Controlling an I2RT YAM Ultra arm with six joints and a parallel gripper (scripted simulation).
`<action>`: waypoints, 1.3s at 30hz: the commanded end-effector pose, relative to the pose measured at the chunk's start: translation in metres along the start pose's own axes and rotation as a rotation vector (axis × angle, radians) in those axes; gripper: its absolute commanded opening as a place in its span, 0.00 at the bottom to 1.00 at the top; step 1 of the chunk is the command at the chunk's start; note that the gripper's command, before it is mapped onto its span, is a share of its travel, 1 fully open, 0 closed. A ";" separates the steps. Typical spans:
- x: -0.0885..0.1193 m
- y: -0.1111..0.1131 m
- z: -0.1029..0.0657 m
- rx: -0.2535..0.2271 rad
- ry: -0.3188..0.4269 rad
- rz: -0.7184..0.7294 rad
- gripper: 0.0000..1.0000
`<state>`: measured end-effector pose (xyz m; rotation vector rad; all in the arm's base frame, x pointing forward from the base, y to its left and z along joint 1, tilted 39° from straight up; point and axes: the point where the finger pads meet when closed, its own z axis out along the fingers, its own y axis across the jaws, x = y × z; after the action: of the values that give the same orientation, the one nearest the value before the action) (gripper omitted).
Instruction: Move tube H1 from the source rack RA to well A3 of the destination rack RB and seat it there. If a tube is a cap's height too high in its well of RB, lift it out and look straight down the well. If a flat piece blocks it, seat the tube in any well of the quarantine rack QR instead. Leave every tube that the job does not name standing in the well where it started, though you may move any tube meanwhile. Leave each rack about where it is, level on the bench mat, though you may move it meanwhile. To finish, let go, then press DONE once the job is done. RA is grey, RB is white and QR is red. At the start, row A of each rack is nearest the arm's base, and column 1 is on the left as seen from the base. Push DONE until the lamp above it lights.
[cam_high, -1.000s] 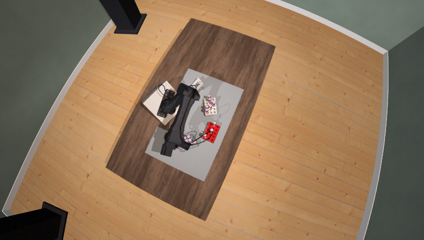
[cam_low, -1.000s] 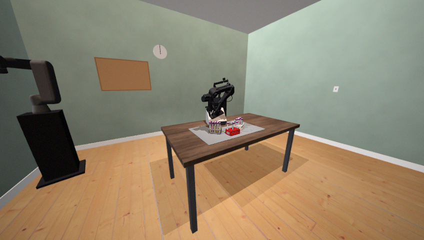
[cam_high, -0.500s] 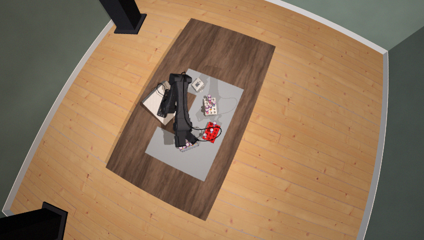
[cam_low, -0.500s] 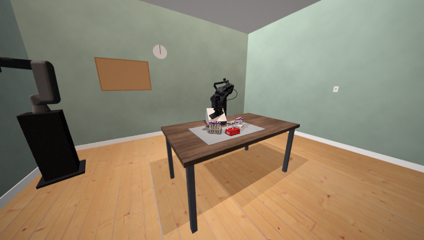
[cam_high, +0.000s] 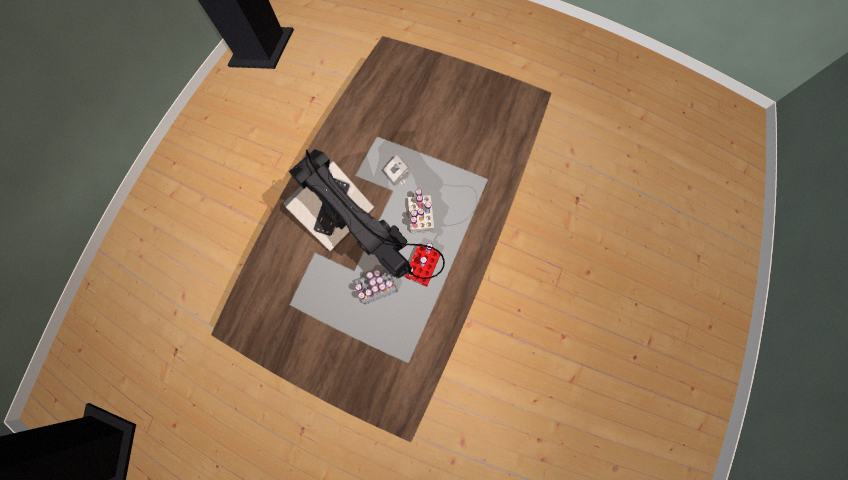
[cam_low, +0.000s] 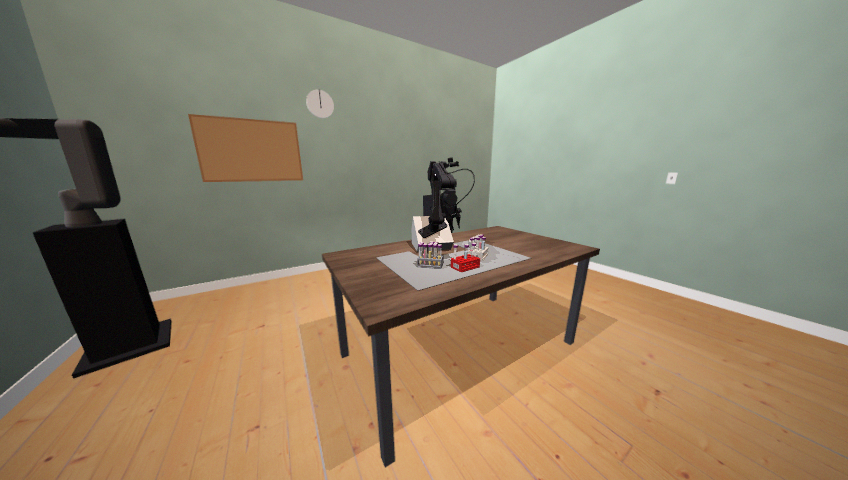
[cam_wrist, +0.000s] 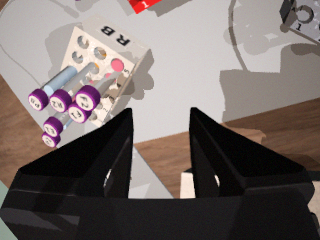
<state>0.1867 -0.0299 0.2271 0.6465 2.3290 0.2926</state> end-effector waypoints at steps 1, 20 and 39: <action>-0.007 0.008 0.003 0.218 -0.073 0.156 0.30; -0.006 0.013 0.005 0.319 -0.103 0.229 0.30; -0.075 0.045 0.011 0.318 -0.095 0.231 0.30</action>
<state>0.2486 -0.0301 0.2627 1.0927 2.2241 -0.0223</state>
